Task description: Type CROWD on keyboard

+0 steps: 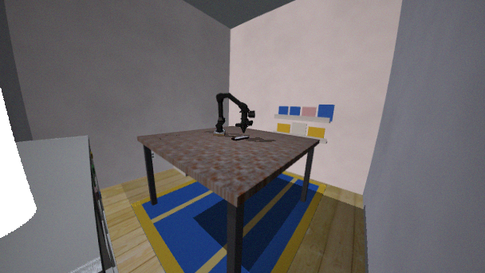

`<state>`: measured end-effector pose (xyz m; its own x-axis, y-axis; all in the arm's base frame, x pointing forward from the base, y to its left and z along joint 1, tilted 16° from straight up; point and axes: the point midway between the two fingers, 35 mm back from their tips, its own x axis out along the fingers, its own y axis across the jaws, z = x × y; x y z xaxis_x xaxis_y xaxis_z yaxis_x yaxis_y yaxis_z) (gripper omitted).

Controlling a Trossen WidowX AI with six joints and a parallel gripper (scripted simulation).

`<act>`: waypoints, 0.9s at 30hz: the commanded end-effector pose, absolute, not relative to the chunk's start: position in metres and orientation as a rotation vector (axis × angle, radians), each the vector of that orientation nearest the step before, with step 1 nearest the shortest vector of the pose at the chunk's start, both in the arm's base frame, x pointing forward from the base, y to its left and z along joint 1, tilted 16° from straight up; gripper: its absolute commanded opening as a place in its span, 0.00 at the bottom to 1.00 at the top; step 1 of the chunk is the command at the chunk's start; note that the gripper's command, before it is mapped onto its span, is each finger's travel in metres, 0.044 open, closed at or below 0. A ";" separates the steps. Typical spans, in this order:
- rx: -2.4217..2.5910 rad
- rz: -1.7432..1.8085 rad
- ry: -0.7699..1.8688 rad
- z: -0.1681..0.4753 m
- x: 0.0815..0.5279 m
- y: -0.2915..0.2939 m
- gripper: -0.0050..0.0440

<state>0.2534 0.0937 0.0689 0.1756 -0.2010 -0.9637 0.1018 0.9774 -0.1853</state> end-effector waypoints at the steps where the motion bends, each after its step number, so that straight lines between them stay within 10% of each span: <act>1: -0.084 -0.230 1.373 0.065 0.250 0.105 0.10; 27: -0.084 -0.230 1.373 0.033 0.256 0.098 0.10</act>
